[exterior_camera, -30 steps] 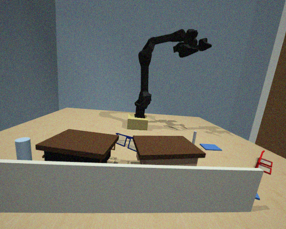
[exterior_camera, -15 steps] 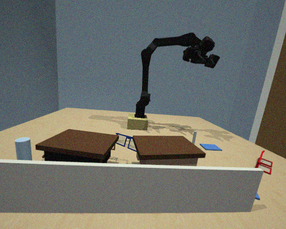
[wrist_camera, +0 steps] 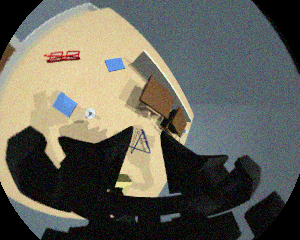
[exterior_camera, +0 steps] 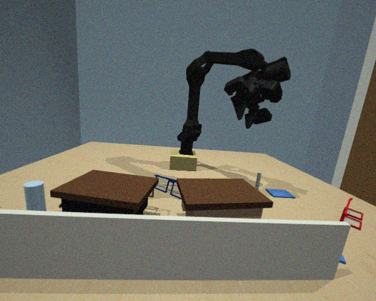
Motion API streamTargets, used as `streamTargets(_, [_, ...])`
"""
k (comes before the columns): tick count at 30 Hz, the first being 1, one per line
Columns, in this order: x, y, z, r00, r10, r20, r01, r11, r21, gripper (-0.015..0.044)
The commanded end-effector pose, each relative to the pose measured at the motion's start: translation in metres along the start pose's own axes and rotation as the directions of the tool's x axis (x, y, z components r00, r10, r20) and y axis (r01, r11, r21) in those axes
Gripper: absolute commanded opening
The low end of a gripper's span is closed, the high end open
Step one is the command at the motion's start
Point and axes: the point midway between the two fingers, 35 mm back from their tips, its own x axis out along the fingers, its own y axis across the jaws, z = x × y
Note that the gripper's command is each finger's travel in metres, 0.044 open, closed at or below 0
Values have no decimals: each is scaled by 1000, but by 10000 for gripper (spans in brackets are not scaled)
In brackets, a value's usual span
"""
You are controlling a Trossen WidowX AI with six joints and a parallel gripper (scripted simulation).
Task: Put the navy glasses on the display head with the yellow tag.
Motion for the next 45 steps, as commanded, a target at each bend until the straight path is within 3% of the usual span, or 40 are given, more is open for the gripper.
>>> streamTargets(1, [38,-18,-22,992,31,-120,-41,996,-75,200])
streamTargets(11, [133,-65,-110,890,272,-366,-370,900,-232,200])
streamTargets(20, [175,-89,-197,789,504,-351,-600,754,-267,200])
streamTargets(26, [176,-91,-205,784,518,-343,-610,745,-271,200])
streamTargets(29, [176,-91,-205,784,518,-343,-610,745,-271,121])
streamTargets(45, [187,-86,-209,784,518,-343,-610,745,-271,120])
